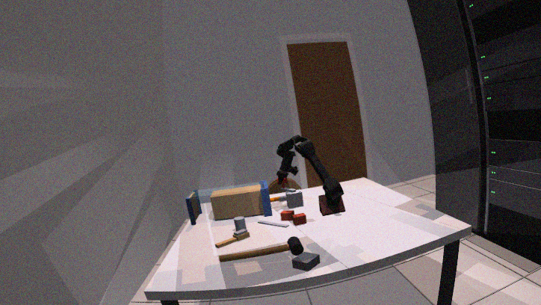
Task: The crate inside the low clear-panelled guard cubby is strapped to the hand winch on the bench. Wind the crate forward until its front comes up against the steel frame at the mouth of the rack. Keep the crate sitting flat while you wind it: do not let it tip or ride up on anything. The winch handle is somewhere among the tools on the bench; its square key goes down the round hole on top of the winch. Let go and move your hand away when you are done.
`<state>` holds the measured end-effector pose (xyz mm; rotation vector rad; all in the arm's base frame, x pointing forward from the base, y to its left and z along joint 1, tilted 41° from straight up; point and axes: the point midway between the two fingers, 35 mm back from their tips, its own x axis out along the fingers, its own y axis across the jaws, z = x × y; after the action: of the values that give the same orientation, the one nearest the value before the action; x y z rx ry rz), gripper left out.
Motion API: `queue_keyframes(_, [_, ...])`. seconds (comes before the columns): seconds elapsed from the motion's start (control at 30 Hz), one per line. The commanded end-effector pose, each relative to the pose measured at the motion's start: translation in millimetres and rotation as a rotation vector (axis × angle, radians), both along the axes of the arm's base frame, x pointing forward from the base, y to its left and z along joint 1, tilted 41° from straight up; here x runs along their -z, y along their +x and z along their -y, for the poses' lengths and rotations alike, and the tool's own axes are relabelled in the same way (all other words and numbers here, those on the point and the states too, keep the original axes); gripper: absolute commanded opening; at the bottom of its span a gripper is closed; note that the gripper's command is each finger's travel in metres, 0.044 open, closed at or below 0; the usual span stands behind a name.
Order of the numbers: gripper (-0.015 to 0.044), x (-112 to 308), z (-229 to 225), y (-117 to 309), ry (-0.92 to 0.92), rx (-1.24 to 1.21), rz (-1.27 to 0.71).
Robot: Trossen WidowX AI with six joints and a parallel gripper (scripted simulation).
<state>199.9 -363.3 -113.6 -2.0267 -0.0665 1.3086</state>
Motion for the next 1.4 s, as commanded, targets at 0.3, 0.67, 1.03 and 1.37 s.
queue_keyframes(0.3, [0.0,-10.2,-14.7,23.6,0.039,-0.02,0.042])
queue_keyframes(0.67, [0.0,-14.3,-19.0,29.1,0.04,-0.021,0.043])
queue_keyframes(1.03, [0.0,-23.1,-28.6,38.4,0.041,-0.021,0.044])
queue_keyframes(1.37, [0.0,-31.7,-38.4,45.0,0.042,-0.021,0.044])
